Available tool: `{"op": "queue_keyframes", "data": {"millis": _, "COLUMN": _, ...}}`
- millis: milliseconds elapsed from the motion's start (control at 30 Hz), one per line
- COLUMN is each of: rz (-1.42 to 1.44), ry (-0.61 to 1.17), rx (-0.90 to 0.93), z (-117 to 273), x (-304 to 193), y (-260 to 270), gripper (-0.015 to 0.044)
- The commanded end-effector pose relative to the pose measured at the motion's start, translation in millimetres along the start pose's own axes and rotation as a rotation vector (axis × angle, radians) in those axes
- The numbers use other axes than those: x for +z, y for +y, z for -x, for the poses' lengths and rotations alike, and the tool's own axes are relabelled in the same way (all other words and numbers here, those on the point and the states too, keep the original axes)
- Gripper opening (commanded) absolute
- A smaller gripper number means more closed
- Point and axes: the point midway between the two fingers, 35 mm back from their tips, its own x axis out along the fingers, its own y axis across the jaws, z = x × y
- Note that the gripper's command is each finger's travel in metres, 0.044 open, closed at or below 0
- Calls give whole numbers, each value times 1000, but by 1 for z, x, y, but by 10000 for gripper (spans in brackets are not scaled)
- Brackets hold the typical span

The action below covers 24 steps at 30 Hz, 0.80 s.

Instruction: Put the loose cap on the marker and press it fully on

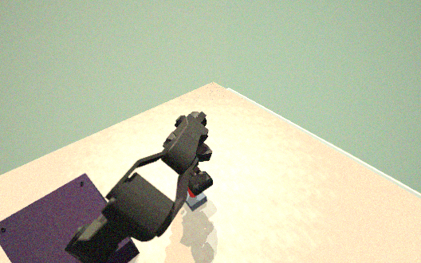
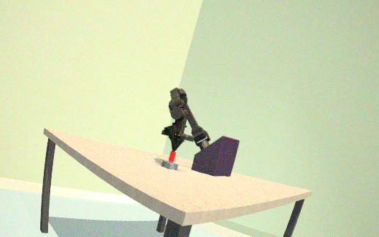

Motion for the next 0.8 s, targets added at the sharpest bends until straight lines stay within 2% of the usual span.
{"op": "queue_keyframes", "data": {"millis": 0, "rz": 1, "ry": -1, "rx": 0, "z": 1, "x": 0, "y": 0, "gripper": 0}}
{"op": "queue_keyframes", "data": {"millis": 167, "rz": 1, "ry": -1, "rx": 2, "z": 10, "x": 1, "y": 1, "gripper": 0}}
{"op": "queue_keyframes", "data": {"millis": 367, "rz": 2, "ry": 1, "rx": 4, "z": 88, "x": 1, "y": 2, "gripper": 0}}
{"op": "queue_keyframes", "data": {"millis": 567, "rz": 2, "ry": 1, "rx": 3, "z": 90, "x": 1, "y": 2, "gripper": 0}}
{"op": "queue_keyframes", "data": {"millis": 767, "rz": 2, "ry": 1, "rx": 3, "z": 90, "x": 1, "y": 2, "gripper": 157}}
